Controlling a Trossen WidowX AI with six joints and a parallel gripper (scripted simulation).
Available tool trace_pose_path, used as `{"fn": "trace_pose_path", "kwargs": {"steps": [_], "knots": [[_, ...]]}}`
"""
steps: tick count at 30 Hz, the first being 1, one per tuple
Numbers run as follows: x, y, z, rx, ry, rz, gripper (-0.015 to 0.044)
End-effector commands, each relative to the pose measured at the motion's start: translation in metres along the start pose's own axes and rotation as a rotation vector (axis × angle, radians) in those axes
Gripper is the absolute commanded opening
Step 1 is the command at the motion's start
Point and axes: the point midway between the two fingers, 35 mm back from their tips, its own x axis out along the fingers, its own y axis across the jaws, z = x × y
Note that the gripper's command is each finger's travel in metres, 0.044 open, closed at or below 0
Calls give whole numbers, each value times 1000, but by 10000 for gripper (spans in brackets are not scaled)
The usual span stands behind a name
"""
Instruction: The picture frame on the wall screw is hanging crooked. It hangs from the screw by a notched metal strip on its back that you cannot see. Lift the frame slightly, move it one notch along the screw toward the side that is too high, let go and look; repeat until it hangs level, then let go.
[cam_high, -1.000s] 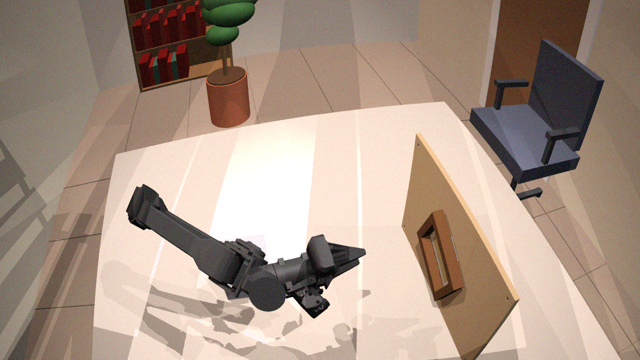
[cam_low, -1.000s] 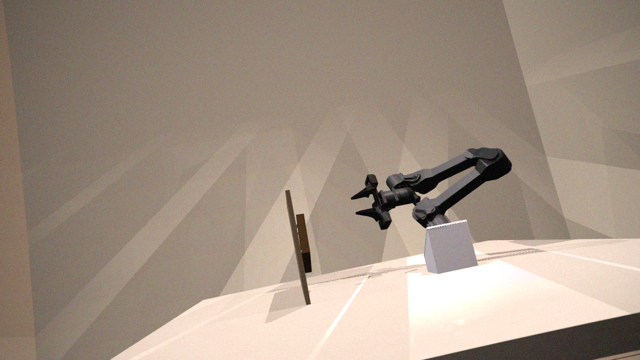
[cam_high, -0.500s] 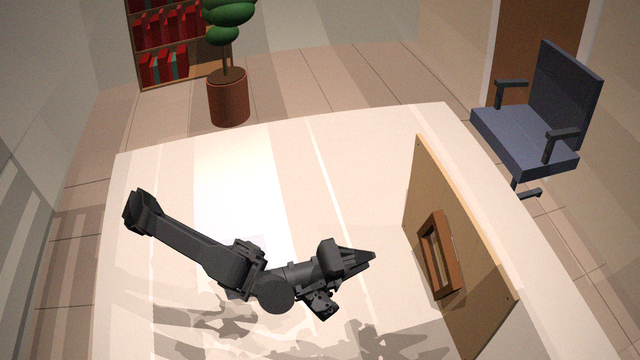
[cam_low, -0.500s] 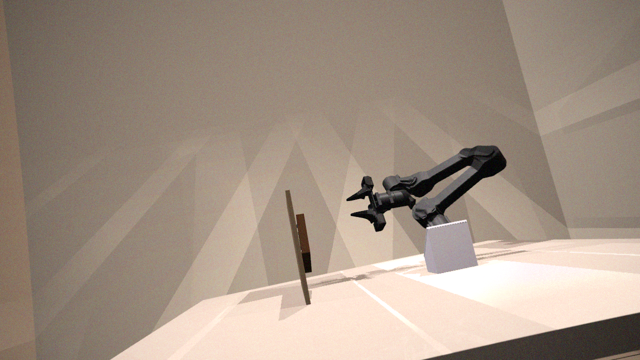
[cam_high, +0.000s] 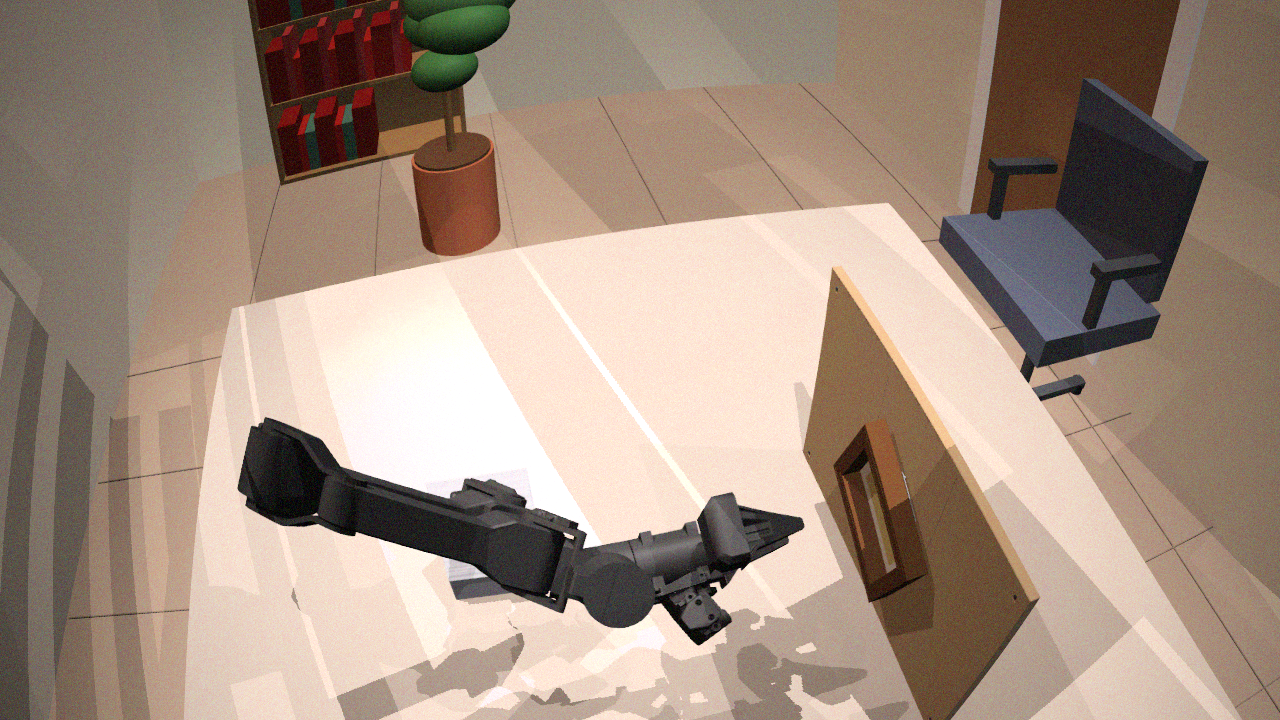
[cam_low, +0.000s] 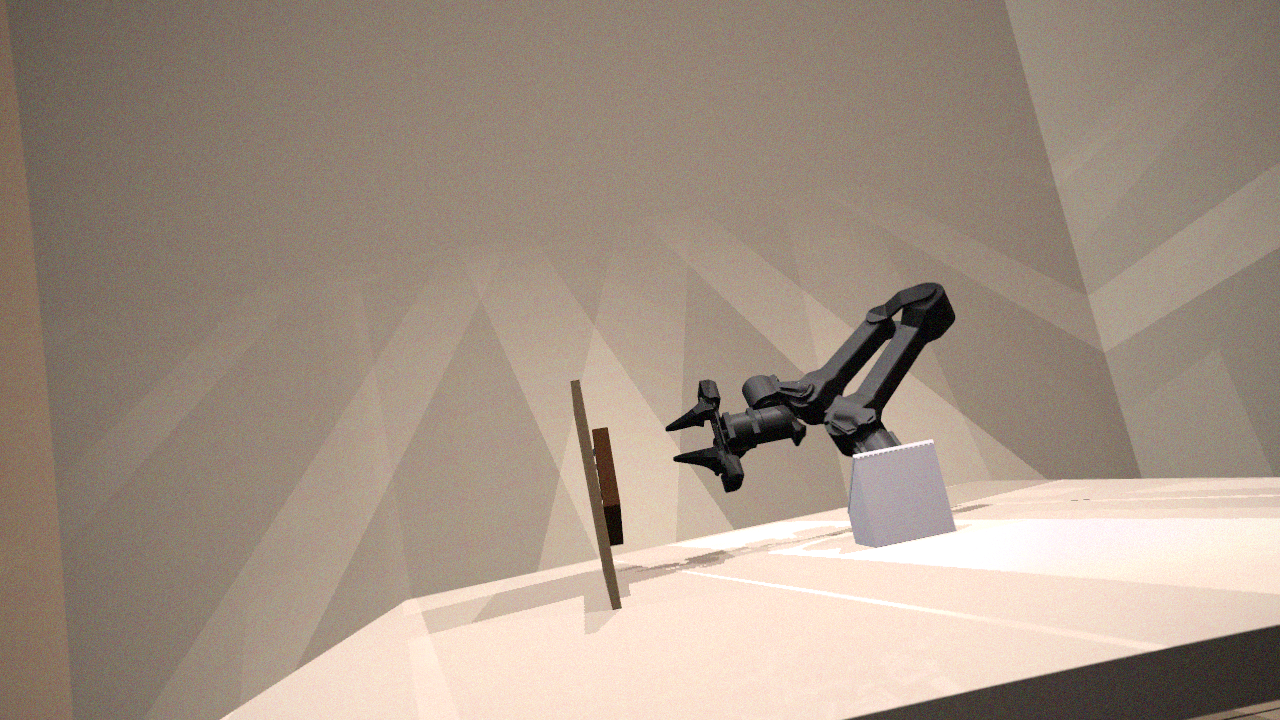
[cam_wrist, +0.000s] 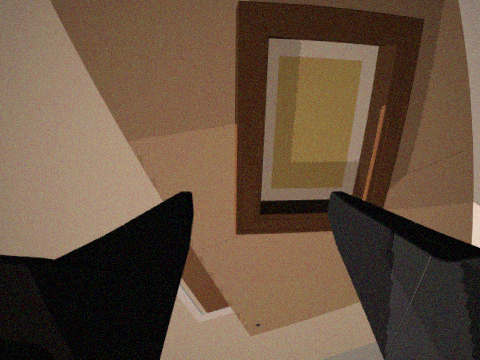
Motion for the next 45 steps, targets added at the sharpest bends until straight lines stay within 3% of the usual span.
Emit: {"fn": "trace_pose_path", "kwargs": {"steps": [1, 12, 26, 45], "knots": [[-1, -2, 0, 5, -9, 3, 260], [-5, -1, 0, 5, -9, 3, 260], [69, -2, 0, 7, -10, 6, 260], [74, -2, 0, 7, -10, 6, 260]]}}
